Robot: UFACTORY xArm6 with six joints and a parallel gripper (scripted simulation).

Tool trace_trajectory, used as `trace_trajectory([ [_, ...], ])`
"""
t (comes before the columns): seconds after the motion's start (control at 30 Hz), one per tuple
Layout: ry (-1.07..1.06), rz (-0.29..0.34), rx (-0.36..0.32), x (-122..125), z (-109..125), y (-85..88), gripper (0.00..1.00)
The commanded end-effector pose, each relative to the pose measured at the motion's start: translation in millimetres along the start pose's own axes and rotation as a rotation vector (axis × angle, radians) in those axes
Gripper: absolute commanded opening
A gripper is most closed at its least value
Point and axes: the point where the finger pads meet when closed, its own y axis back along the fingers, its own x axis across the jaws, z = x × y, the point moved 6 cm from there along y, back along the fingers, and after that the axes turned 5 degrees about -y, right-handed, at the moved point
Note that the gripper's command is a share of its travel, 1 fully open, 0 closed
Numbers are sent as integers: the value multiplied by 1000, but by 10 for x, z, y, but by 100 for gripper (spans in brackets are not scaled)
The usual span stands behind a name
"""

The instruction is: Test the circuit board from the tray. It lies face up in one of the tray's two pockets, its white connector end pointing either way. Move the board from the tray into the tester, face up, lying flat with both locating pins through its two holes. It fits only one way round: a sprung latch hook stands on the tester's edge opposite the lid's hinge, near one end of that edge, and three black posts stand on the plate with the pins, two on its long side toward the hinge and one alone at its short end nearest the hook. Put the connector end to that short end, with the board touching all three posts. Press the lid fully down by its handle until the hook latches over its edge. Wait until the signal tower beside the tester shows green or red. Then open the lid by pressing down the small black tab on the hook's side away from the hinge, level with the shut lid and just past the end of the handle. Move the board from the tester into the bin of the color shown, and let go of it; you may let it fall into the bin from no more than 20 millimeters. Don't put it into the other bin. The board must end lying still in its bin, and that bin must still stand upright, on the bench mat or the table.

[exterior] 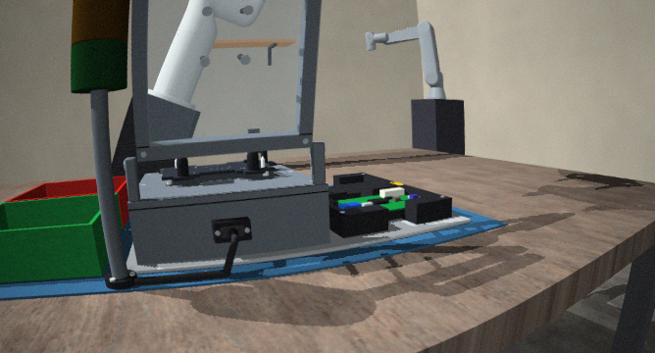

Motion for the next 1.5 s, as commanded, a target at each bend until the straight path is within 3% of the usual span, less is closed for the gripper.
trace_trajectory([
  [0.0, 1, 4, 1, 7, -5, 18, 100],
  [0.33, 1, 4, 1, 7, -5, -42, 100],
  [0.6, 1, 4, 1, 9, -6, -354, 100],
  [0.67, 1, 4, 1, 9, -6, -354, 100],
  [0.83, 1, 4, 1, 10, -6, -693, 100],
  [1.17, 1, 4, 1, 14, -7, -1530, 100],
  [1.23, 1, 4, 1, 14, -7, -1530, 100],
  [1.47, 1, 4, 1, 16, -8, -2098, 100],
])
